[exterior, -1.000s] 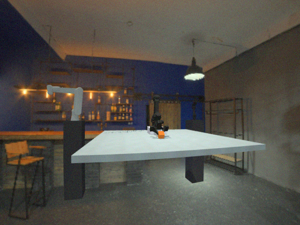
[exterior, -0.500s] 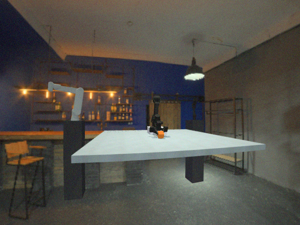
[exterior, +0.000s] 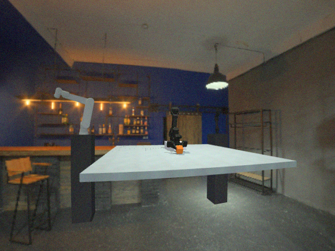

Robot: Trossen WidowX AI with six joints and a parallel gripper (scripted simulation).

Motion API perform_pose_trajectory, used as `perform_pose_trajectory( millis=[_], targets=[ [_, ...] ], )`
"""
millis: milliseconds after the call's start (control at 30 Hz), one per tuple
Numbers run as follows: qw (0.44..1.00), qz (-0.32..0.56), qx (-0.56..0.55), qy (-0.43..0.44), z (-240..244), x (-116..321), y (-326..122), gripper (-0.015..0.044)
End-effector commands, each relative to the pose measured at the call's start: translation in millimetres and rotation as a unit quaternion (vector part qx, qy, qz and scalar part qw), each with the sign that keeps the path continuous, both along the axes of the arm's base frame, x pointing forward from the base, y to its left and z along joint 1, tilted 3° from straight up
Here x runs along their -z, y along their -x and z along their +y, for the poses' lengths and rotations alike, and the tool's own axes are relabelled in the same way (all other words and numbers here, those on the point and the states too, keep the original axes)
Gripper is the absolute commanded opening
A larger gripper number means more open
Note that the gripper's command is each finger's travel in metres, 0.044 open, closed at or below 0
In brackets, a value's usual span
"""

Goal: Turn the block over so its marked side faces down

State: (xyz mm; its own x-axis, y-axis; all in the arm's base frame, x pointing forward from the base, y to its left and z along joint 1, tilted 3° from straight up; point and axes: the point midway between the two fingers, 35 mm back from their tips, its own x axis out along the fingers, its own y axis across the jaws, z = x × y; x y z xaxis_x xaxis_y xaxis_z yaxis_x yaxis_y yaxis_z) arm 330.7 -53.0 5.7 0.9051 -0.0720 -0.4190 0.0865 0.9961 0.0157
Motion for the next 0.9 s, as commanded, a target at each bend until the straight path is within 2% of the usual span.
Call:
perform_pose_trajectory(
  millis=[0,567,867],
  targets=[
    [1.000,-0.004,-0.003,0.000,0.8,-1.3,-0.1,0.0000],
    [1.000,-0.004,-0.003,0.000,0.8,-1.3,-0.1,0.0440],
    [1.000,-0.004,-0.003,0.000,0.8,-1.3,-0.1,0.0440]
  ],
)
